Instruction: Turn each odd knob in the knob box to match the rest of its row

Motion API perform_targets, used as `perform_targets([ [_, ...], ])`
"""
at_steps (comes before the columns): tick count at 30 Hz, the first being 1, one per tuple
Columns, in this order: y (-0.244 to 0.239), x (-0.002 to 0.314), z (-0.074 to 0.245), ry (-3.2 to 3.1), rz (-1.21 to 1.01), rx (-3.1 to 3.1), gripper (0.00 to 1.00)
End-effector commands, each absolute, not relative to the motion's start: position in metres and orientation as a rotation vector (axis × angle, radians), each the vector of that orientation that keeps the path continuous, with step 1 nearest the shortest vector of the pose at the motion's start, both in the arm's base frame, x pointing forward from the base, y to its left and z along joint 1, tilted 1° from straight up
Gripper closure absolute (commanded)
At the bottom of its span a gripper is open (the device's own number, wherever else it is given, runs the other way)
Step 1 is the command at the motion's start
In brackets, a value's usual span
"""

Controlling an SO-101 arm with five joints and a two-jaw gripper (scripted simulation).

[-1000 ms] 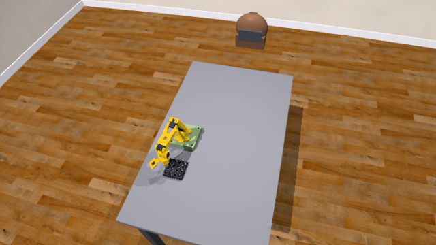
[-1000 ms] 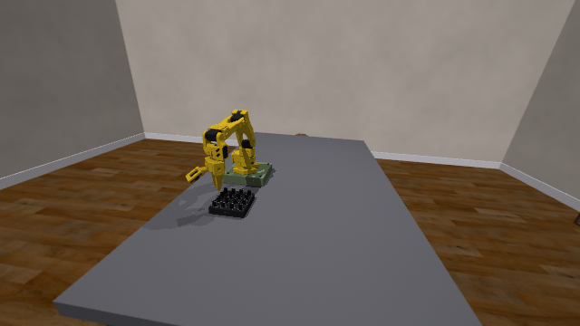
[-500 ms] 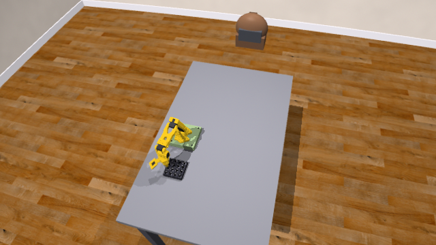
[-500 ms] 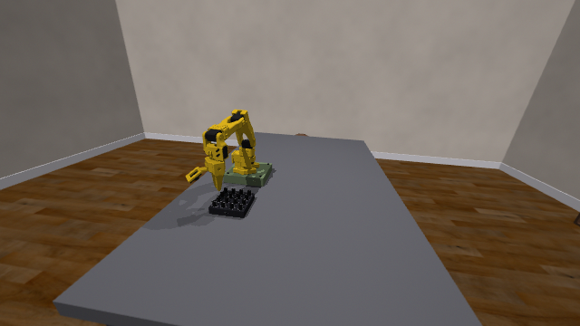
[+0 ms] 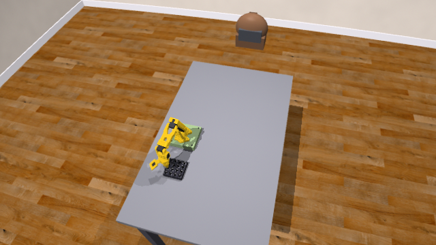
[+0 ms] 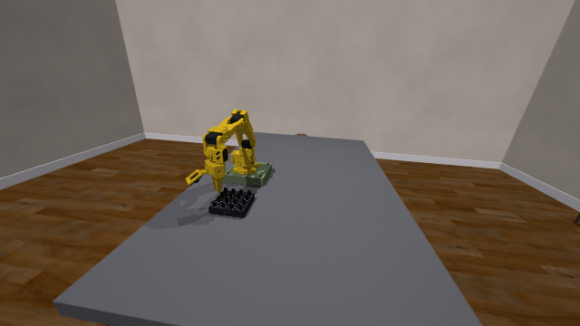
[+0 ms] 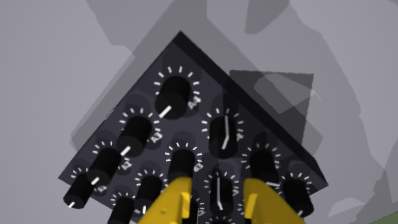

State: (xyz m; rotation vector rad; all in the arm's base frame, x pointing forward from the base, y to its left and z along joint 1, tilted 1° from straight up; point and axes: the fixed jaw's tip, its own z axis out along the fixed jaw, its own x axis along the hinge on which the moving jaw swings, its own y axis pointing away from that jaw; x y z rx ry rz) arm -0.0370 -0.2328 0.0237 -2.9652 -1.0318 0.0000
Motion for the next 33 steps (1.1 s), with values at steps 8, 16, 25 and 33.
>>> perform_targets([
  [8,-0.2309,-0.0384,0.0163,-1.01,-0.011,-2.962,0.9],
  [16,-0.2309,-0.0384,0.0163,-1.01,-0.011,-2.962,0.9],
  [25,-0.2309,-0.0384,0.0163,-1.01,-0.011,-2.962,0.9],
  [33,-0.2299,-0.0388,0.0148,-1.01,-0.011,-2.962,0.9],
])
